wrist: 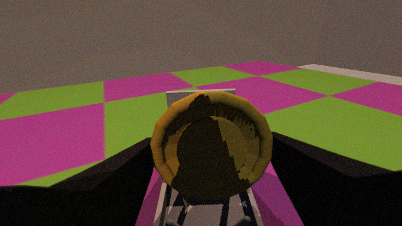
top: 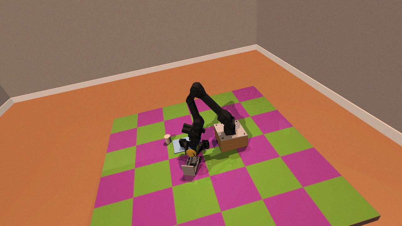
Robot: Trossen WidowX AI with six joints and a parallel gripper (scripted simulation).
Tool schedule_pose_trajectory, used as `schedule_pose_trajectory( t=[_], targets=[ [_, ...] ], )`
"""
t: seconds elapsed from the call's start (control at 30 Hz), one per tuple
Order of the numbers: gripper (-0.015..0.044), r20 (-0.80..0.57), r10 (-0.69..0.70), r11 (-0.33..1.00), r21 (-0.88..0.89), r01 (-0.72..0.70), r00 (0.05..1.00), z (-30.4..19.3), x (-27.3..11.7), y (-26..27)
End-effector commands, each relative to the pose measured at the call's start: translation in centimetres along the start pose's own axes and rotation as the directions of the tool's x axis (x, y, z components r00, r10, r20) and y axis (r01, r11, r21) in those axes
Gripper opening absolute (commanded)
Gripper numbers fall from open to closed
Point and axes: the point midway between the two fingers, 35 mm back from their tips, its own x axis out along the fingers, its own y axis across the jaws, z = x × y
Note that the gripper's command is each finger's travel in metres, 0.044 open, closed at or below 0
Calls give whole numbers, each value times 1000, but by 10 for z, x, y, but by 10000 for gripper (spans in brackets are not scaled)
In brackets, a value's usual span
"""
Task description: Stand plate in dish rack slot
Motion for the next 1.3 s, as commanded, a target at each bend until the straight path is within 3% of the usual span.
schedule_pose_trajectory(
  t=[0.0, 0.9, 1.27],
  targets=[
    [0, -3, 1, 1000, 8, -1, 1000, -4, 3, 2],
    [0, 2, 1, 1000, 1, -1, 1000, -24, 9, 5],
    [289, 2, 1, 1000, 1, -1, 1000, -24, 9, 5]
  ],
)
